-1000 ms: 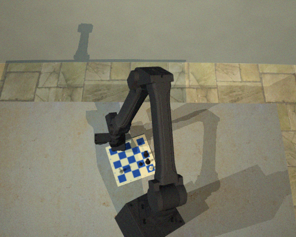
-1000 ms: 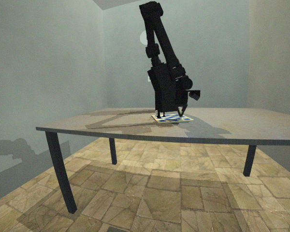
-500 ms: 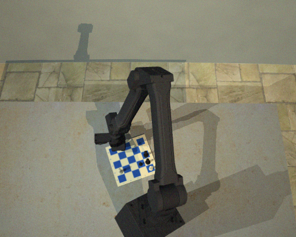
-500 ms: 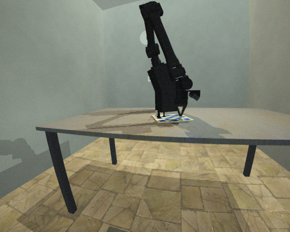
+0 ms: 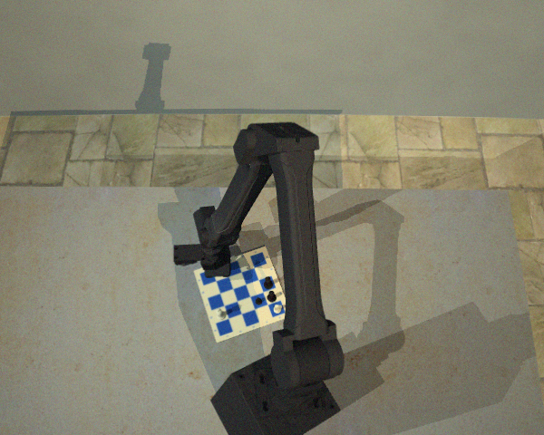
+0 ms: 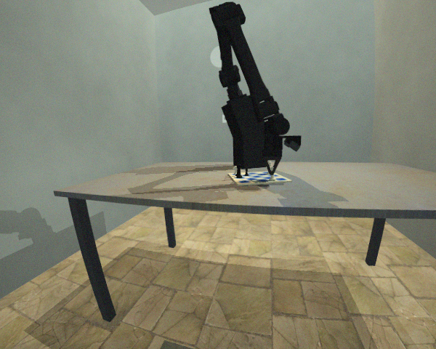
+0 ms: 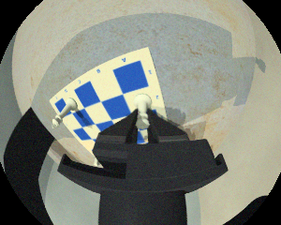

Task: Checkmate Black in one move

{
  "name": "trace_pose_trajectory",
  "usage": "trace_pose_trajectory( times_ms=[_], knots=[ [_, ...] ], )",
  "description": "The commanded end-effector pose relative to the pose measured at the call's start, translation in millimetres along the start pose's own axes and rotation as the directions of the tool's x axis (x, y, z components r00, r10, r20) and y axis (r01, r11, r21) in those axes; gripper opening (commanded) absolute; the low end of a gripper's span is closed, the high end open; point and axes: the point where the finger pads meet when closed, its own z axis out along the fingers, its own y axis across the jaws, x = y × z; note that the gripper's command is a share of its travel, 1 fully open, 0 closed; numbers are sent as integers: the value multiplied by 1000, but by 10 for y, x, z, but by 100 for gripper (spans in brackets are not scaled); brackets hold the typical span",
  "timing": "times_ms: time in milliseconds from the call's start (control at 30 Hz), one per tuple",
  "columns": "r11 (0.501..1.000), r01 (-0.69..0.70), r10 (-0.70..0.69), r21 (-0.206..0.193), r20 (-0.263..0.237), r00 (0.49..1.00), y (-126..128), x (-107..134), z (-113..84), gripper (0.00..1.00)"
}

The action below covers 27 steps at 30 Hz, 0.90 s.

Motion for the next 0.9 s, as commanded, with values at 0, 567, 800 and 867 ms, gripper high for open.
trace_pose_trajectory(
  times_ms=[0, 567, 800, 867],
  knots=[
    [1000, 1, -1, 1, 4, 1000, -9, 32, 44, 0],
    [1000, 1, -1, 16, 8, 1000, -91, 20, -81, 0],
    [1000, 4, -4, 13, 8, 1000, -55, -52, -319, 0],
    [1000, 4, -4, 13, 7, 1000, -51, -50, -456, 0]
  ],
)
